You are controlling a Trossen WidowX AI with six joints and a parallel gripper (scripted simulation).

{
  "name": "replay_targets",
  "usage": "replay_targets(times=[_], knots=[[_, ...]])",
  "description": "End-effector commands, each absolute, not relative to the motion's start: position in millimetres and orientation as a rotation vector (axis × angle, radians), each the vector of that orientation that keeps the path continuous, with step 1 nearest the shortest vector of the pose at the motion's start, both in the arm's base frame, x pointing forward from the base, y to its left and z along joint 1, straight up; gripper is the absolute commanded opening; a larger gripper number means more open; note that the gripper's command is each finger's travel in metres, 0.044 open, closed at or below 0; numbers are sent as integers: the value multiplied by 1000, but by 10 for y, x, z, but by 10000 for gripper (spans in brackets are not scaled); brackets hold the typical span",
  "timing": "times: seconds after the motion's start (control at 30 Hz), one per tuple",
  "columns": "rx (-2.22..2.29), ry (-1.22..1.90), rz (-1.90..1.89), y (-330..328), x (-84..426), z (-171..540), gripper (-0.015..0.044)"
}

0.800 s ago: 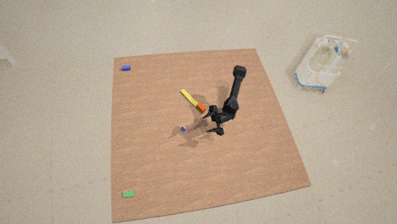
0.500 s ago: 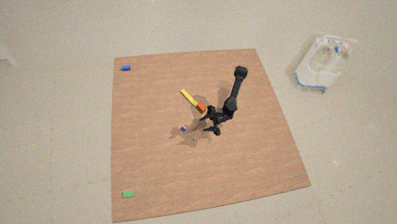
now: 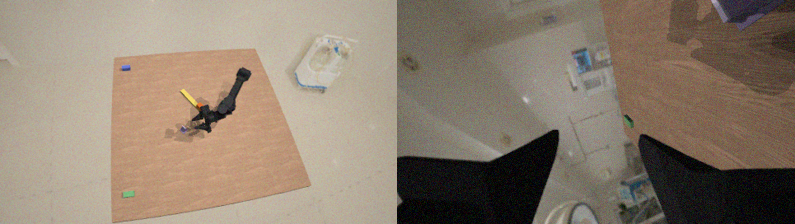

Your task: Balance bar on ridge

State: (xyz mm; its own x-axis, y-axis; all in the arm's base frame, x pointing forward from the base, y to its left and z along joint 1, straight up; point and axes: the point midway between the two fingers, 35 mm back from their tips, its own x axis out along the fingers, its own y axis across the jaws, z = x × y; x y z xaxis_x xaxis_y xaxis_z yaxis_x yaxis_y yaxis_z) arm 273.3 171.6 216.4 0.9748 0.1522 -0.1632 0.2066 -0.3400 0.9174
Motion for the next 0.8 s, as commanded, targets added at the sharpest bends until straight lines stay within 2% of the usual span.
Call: replay_targets(times=[0.0, 0.77], knots=[[1828, 262, -106, 1641, 2849, 2144, 315], [1300, 402, -444, 885, 3303, 1828, 315]])
